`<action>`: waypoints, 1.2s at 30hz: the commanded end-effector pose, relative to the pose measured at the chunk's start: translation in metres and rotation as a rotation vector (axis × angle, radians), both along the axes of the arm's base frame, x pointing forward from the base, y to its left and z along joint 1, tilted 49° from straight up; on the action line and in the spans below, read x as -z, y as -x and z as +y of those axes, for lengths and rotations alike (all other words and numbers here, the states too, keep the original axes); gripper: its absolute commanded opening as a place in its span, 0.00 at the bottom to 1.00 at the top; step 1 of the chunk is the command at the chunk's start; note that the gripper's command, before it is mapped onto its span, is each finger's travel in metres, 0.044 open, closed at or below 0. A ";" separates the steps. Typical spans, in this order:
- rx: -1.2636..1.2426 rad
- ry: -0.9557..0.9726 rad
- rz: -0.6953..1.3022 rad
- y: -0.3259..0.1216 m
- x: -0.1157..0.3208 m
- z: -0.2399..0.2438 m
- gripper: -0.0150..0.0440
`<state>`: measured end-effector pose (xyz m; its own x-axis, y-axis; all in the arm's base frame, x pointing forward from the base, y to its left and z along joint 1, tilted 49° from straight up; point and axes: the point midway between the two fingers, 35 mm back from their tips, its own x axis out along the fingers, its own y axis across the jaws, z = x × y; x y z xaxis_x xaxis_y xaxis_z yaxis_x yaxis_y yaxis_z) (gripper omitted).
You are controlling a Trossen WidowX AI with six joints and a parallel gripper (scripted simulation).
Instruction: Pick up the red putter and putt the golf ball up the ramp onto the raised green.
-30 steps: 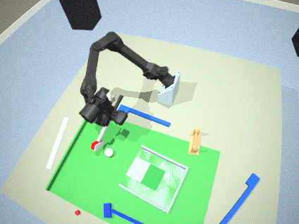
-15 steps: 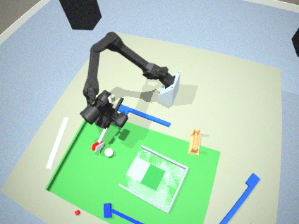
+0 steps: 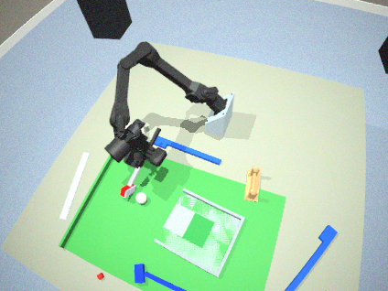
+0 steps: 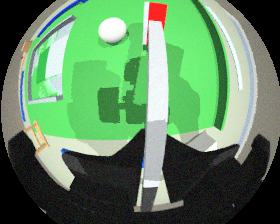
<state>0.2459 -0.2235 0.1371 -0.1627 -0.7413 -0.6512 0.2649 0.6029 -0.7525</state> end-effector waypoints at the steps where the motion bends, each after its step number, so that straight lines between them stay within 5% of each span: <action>1: -0.001 0.001 -0.003 -0.001 -0.001 0.001 0.25; 24: -0.008 -0.011 0.007 0.007 -0.015 -0.016 0.25; 36: -0.009 -0.009 0.000 -0.028 0.083 0.065 0.25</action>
